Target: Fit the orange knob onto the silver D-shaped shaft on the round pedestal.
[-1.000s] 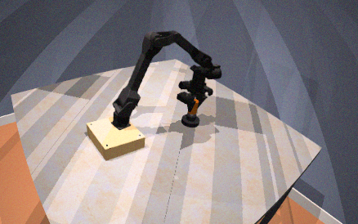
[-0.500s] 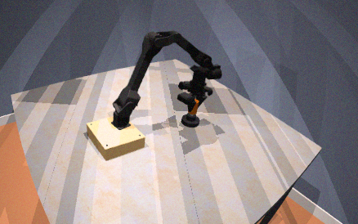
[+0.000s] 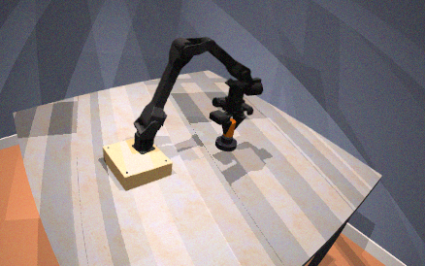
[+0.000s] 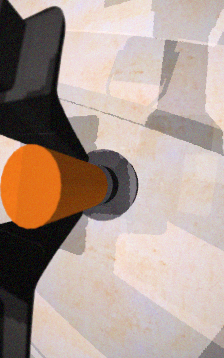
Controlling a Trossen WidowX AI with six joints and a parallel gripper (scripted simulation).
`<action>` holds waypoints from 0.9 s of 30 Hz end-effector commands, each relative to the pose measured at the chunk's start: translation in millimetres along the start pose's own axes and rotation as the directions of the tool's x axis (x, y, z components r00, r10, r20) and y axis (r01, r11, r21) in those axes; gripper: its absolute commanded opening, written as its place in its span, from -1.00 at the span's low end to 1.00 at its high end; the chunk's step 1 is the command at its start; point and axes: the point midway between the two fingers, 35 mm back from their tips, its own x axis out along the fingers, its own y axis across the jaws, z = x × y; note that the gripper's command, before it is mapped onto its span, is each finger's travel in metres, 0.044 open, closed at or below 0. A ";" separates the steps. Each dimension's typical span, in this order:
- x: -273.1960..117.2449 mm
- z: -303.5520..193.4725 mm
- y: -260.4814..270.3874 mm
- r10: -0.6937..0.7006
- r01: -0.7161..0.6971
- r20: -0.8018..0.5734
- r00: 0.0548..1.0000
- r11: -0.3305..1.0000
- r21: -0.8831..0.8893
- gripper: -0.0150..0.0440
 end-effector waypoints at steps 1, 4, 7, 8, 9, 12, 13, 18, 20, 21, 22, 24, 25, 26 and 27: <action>3.8 -1.0 1.9 0.005 -0.005 -0.004 1.000 1.000 -0.021 -0.49; 5.3 -1.0 2.1 0.005 -0.005 -0.004 1.000 0.999 -0.042 -0.49; 7.0 -1.1 2.2 0.005 -0.005 -0.004 1.000 0.998 -0.063 -0.49; 7.5 -1.2 2.2 0.005 -0.005 -0.004 1.000 0.998 -0.070 -0.49; 8.0 -1.2 2.2 0.005 -0.005 -0.004 1.000 0.997 -0.077 -0.49; 9.0 -1.2 2.2 0.005 -0.005 -0.004 1.000 0.996 -0.094 -0.49; 9.0 -1.3 2.1 0.005 -0.005 -0.004 1.000 0.995 -0.103 -0.49; 7.2 -0.1 0.9 -0.002 0.002 0.000 1.000 0.996 -0.092 -0.49; 7.2 -0.1 0.9 -0.002 0.002 0.000 1.000 0.996 -0.092 -0.49; 7.2 -0.1 0.9 -0.002 0.002 0.000 1.000 0.996 -0.092 -0.49; 7.2 -0.1 0.9 -0.002 0.002 0.000 1.000 0.996 -0.092 -0.49; 7.2 -0.1 0.9 -0.002 0.002 0.000 1.000 0.996 -0.092 -0.31; 7.2 -0.1 0.9 -0.002 0.002 0.000 1.000 0.996 -0.092 -0.22; 7.2 -0.1 0.9 -0.002 0.002 0.000 1.000 0.996 -0.092 -0.14; 7.2 -0.1 0.9 -0.002 0.002 0.000 1.000 0.996 -0.092 -0.05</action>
